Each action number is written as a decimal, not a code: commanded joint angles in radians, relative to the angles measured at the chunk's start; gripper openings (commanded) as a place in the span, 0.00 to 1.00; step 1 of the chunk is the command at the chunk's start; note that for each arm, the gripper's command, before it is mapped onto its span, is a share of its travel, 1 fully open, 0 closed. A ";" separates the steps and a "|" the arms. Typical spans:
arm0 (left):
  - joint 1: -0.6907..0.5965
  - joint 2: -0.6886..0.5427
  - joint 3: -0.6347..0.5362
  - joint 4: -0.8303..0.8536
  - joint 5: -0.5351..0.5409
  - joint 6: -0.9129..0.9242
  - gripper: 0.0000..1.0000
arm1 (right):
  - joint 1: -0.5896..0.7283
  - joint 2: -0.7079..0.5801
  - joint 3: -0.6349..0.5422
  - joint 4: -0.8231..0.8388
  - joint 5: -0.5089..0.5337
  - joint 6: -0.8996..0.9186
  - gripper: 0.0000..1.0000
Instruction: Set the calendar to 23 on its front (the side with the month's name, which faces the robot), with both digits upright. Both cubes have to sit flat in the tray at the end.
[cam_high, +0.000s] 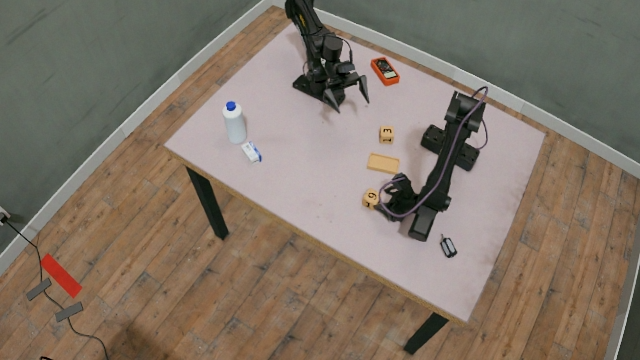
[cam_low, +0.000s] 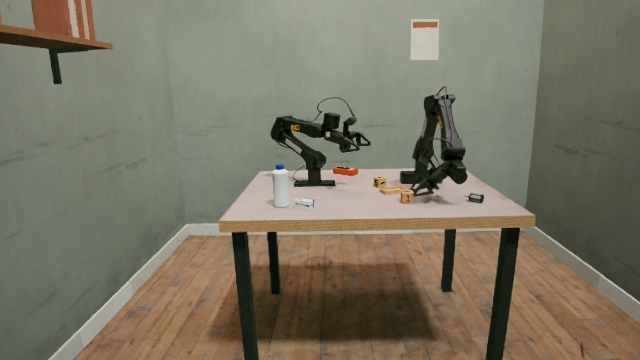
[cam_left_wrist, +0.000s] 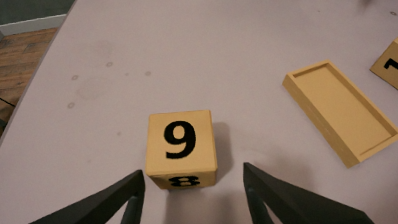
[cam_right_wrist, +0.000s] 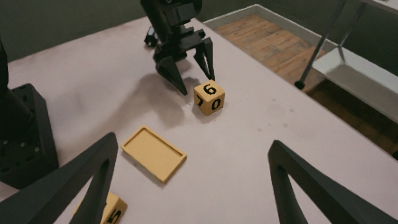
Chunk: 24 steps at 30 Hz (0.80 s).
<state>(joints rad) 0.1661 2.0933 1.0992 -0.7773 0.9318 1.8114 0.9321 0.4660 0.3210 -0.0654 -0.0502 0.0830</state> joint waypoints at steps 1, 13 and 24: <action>-0.015 -0.016 -0.019 0.040 0.028 -0.031 0.69 | 0.011 0.005 -0.003 0.003 0.001 0.001 1.00; -0.060 -0.005 -0.054 0.146 0.035 -0.106 0.69 | 0.011 0.005 -0.003 0.003 0.001 0.001 1.00; -0.092 0.011 -0.078 0.226 0.037 -0.163 0.69 | 0.011 0.005 -0.003 0.003 0.001 0.001 1.00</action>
<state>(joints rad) 0.0906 2.0933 1.0389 -0.5884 0.9417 1.6783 0.9321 0.4660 0.3210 -0.0654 -0.0502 0.0830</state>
